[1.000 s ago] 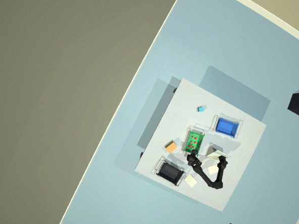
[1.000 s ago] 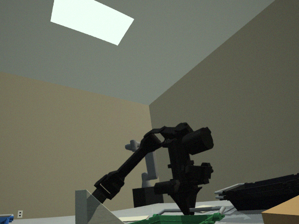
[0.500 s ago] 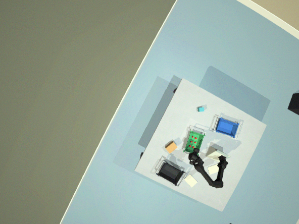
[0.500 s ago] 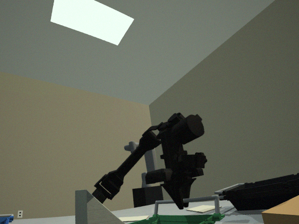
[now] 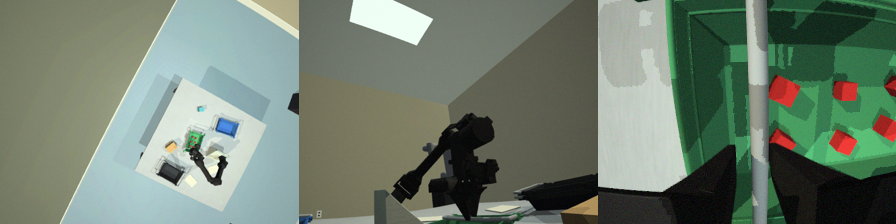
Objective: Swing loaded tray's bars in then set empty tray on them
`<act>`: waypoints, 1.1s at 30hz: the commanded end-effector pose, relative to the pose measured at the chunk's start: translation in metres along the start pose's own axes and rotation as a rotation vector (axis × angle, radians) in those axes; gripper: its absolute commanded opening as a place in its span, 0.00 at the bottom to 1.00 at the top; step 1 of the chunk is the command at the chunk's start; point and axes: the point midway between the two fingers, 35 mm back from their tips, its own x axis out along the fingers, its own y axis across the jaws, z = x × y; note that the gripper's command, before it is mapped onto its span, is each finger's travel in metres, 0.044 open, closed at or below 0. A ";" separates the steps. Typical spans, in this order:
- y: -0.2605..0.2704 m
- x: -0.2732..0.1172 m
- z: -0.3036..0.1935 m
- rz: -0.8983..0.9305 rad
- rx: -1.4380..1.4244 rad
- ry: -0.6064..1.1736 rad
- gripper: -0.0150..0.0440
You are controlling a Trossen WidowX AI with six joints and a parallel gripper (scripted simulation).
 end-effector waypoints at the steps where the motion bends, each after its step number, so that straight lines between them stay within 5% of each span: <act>1: 0.003 -0.024 0.003 0.002 -0.008 -0.016 0.41; 33: 0.003 -0.031 0.003 0.001 -0.003 -0.020 0.41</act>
